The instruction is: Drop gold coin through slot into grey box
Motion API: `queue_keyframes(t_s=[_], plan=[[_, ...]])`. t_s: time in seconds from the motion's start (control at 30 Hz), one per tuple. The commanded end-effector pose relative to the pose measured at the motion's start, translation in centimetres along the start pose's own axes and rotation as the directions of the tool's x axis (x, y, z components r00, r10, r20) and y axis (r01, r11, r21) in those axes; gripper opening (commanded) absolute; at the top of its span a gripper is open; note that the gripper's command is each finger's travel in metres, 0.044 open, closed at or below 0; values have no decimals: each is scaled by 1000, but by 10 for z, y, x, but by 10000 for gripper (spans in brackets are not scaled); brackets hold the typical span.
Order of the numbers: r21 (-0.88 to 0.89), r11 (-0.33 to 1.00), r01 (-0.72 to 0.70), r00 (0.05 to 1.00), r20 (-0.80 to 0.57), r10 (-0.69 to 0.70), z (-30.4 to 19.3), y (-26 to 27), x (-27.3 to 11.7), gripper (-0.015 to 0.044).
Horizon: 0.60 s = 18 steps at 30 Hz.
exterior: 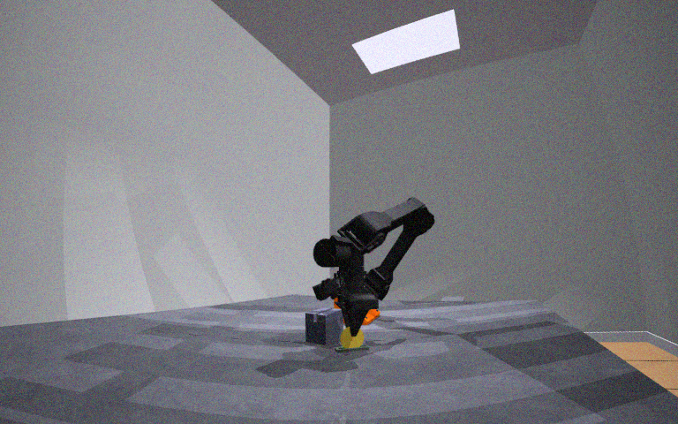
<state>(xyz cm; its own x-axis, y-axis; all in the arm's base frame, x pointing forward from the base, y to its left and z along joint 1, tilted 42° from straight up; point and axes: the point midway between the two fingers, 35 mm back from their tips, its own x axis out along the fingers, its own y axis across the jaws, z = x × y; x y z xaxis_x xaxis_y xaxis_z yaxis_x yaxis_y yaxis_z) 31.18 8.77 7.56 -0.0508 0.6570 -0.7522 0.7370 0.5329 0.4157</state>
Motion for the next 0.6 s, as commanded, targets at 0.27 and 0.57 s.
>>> queue_keyframes(t_s=[0.27, 0.57], plan=[[9, 1000, -1, 1000, -8, 1, -1, -1, 22, 161], [9, 1000, -2, 1000, -9, 2, -2, -2, 29, 82]])
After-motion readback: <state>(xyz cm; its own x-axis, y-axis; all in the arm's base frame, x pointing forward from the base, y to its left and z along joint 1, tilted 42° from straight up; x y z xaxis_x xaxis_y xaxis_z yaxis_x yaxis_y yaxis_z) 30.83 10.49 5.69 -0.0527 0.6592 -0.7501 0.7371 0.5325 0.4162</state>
